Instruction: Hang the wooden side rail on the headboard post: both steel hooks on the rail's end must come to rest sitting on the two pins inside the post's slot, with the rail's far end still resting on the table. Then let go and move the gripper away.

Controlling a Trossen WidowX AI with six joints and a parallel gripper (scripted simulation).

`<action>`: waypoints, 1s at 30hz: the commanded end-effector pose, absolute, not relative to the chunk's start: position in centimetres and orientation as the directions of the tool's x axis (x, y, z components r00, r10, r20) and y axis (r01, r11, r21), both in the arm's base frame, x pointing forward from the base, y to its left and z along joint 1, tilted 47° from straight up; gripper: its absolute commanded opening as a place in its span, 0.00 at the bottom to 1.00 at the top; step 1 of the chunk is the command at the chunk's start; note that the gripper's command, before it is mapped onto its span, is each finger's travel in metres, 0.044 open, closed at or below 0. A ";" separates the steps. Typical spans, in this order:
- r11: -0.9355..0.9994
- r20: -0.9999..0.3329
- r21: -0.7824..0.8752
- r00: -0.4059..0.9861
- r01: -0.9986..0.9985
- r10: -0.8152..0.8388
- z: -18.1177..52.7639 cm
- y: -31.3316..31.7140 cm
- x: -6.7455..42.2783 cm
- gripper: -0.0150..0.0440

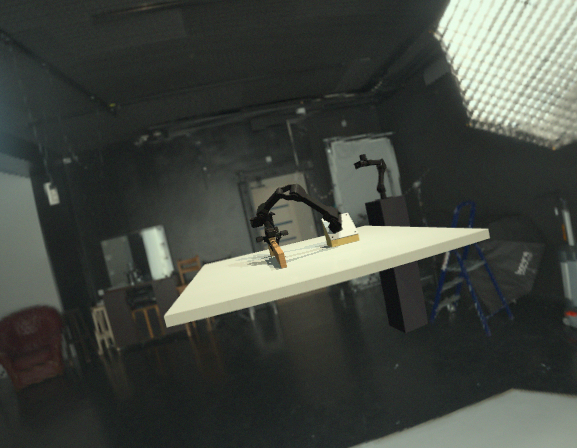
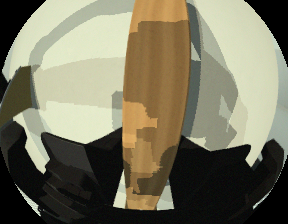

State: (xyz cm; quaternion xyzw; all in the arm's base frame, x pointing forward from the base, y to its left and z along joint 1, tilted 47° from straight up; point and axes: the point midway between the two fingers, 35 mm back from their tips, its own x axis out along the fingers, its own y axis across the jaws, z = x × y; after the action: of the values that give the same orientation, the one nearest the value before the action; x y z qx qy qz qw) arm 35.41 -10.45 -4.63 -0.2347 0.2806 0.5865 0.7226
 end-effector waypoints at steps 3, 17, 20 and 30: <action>0.213 -0.688 -0.019 0.168 -0.977 0.706 -4.5 -11.3 35.4 0.25; 0.213 -0.688 -0.019 0.168 -0.977 0.706 -4.7 -11.4 35.3 0.25; 0.213 -0.688 -0.019 0.168 -0.977 0.706 -4.7 -11.3 35.3 0.25; 0.213 -0.688 -0.019 0.168 -0.977 0.706 -4.8 -11.4 35.3 0.25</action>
State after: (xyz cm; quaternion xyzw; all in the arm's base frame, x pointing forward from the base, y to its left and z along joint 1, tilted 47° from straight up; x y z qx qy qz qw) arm 35.33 -10.63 -4.84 -0.2344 0.2808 0.5865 0.7227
